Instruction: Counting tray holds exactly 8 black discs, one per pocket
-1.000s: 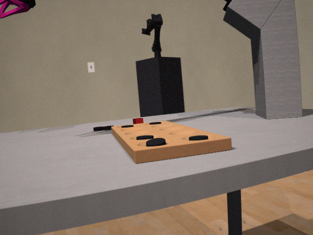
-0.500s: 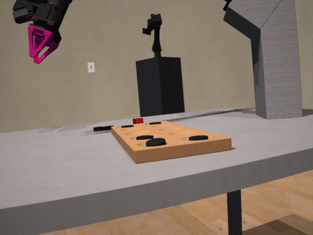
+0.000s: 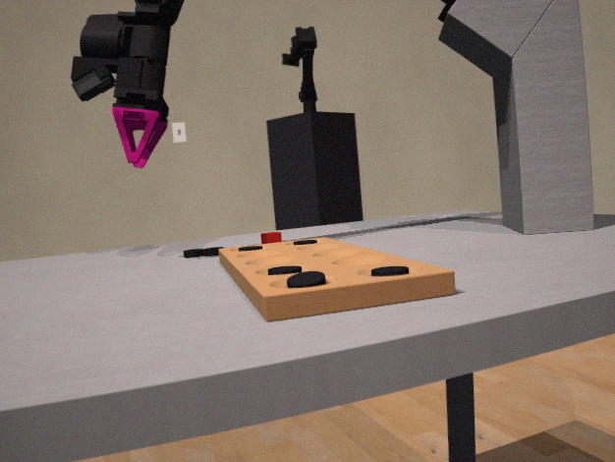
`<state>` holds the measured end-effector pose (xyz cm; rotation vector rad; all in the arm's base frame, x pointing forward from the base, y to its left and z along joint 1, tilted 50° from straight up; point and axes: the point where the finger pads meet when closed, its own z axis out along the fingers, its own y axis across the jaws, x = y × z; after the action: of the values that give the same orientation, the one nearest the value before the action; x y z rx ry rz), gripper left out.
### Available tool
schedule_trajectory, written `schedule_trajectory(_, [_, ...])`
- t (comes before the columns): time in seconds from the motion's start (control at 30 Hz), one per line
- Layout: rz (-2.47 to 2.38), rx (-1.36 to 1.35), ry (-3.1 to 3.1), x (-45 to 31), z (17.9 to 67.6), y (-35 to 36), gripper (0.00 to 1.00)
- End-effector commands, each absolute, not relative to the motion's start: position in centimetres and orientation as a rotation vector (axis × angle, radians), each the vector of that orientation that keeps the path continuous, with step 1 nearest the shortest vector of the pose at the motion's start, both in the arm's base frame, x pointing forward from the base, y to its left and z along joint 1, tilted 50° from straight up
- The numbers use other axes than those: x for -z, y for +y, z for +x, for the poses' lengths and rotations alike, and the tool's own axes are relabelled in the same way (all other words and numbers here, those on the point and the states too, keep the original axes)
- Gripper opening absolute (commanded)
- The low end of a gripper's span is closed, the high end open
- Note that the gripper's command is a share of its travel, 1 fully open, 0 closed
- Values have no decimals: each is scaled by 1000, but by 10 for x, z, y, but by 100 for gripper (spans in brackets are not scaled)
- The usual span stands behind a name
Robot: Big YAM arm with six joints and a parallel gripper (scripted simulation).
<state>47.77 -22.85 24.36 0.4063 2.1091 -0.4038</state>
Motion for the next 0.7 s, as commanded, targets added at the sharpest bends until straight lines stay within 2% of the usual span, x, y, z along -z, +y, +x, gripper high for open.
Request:
schedule_trajectory(0.0, [474, 471, 2214, -200, 451, -267, 44])
schedule_trajectory(0.13, [530, 498, 2273, -175, 430, -285, 44])
schedule_trajectory(0.3, [499, 506, 2208, -206, 441, -281, 44])
schedule_trajectory(0.67, [506, 505, 2220, -197, 436, -281, 44])
